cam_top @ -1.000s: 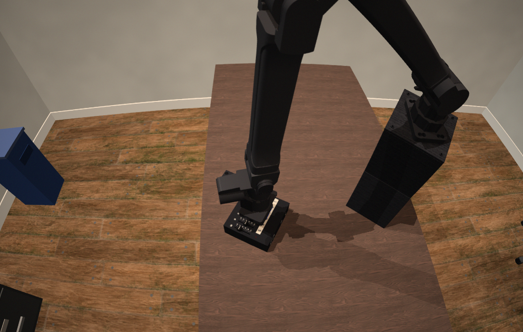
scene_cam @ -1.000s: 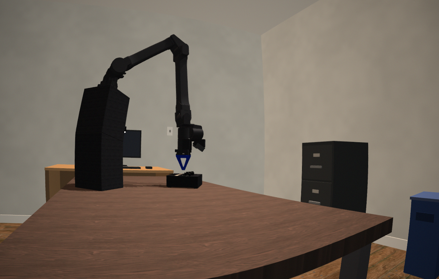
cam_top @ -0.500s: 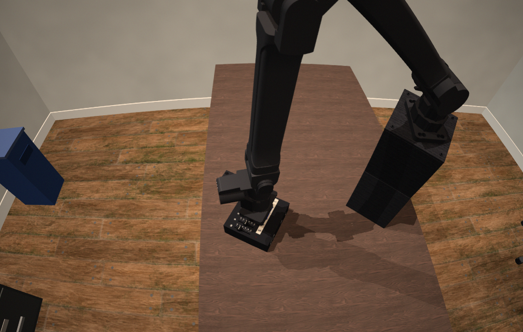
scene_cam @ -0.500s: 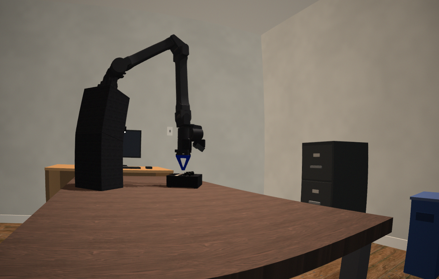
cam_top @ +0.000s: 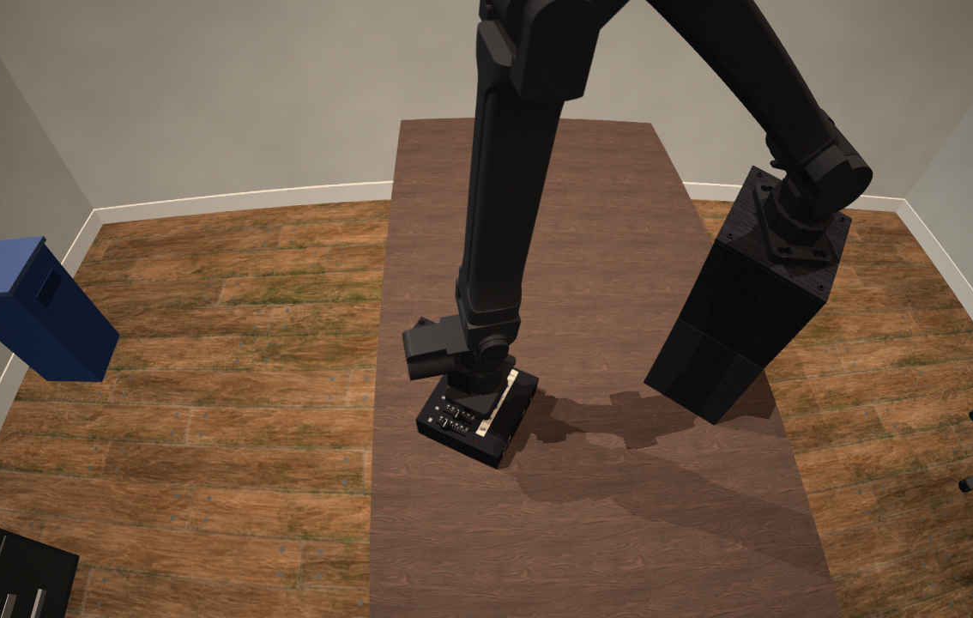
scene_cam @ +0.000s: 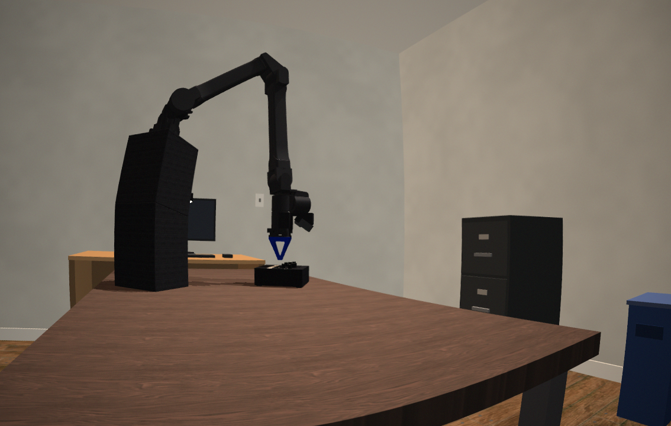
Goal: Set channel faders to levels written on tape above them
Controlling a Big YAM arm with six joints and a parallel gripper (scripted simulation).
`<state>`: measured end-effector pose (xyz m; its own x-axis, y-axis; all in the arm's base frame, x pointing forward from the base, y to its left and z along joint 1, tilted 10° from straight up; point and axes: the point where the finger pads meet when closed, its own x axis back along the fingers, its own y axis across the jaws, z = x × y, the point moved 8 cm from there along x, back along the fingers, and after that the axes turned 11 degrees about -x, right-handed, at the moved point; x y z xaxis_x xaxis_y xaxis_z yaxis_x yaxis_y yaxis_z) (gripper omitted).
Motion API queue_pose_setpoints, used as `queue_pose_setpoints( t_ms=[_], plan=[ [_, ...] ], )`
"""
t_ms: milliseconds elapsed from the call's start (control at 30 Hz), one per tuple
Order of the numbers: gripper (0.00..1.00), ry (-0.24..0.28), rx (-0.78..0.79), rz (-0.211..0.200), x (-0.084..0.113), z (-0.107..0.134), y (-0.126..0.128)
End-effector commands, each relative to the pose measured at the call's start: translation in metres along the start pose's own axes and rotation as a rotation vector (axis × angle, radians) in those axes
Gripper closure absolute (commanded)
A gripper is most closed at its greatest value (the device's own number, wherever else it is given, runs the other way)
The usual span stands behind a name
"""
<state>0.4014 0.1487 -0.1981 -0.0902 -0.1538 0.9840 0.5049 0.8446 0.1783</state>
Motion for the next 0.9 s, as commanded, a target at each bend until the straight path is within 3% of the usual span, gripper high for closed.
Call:
queue_pose_setpoints(
  t_ms=[0,867],
  plan=[
    [1.0,-0.006,-0.001,-0.005,-0.0042,0.0003,0.003],
    [1.0,-0.008,-0.002,-0.005,-0.0019,0.0056,0.0014]
  ],
)
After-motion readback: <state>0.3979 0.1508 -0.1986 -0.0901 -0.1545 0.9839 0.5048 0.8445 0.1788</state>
